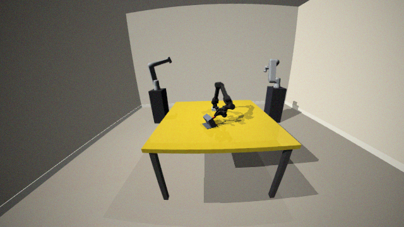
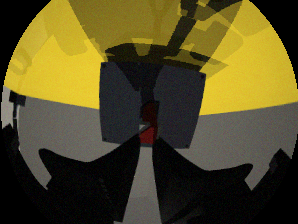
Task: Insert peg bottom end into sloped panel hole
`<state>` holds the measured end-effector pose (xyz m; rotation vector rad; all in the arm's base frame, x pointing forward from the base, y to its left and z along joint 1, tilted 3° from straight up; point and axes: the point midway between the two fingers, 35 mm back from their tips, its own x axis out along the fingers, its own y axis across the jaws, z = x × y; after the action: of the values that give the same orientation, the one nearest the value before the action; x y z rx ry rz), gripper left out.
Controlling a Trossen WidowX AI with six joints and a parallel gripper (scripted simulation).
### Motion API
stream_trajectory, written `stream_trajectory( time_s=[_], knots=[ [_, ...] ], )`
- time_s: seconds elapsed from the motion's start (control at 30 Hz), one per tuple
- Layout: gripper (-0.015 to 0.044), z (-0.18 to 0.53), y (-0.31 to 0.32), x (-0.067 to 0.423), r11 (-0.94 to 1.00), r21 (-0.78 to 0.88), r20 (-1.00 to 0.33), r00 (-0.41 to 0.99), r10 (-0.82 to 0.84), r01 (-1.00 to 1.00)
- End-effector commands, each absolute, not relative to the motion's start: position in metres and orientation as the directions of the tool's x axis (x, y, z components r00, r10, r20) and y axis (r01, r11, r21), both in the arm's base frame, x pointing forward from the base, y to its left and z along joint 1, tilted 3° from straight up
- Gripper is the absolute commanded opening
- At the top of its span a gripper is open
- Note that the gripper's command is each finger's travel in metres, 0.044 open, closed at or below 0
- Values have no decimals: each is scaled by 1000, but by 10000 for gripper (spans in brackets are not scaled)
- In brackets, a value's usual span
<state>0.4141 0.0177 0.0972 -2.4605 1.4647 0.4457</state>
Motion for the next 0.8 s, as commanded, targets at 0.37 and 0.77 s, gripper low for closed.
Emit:
stream_trajectory(
  time_s=[0.37, 0.77],
  knots=[
    [289, 97, 18, 414, -467, -52, -379, 450, -809, -883],
    [440, 100, 27, 410, -467, -50, -382, 449, -808, -883]
  ],
)
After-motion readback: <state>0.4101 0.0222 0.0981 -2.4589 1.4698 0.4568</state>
